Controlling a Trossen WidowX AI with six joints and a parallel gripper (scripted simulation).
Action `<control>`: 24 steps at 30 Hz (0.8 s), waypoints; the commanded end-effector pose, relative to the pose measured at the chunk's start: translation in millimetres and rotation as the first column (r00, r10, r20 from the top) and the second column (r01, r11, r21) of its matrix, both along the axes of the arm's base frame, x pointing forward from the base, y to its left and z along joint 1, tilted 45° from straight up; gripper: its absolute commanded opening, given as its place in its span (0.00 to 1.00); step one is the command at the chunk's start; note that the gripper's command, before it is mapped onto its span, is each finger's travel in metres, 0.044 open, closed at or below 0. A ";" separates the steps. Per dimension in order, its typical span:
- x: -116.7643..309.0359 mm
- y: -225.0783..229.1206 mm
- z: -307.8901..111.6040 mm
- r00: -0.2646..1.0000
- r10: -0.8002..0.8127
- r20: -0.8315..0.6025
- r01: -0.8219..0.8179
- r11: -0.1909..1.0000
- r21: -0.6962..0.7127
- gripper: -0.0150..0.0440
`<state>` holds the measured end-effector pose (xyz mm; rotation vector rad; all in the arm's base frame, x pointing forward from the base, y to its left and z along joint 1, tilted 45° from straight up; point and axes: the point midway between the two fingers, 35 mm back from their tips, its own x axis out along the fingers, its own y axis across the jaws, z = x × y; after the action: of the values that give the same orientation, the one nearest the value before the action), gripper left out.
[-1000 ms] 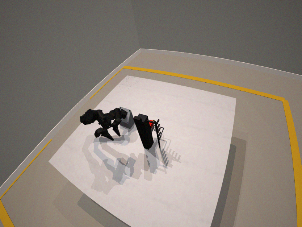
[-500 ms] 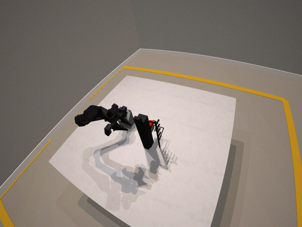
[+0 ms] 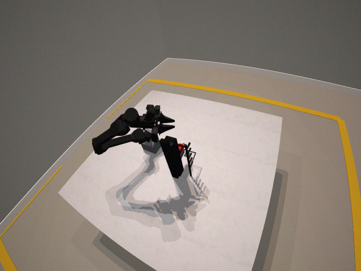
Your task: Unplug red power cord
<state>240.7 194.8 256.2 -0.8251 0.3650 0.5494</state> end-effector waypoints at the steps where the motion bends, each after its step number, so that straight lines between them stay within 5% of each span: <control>1: -5.2 35.8 -47.2 0.982 0.046 -0.182 -0.052 0.998 -0.027 0.53; 7: 9.6 14.3 -114.2 0.941 -0.047 -0.336 -0.110 0.894 -0.433 0.53; 13: 15.0 -24.4 -173.3 0.846 -0.180 -0.501 -0.311 0.597 -0.740 0.53; 19: 12.7 -65.1 -212.3 0.693 -0.338 -0.637 -0.595 0.232 -0.770 0.53; 24: 12.3 -69.6 -215.6 0.672 -0.357 -0.649 -0.627 0.192 -0.755 0.53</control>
<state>250.8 130.4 42.4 -1.9082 1.5352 0.8137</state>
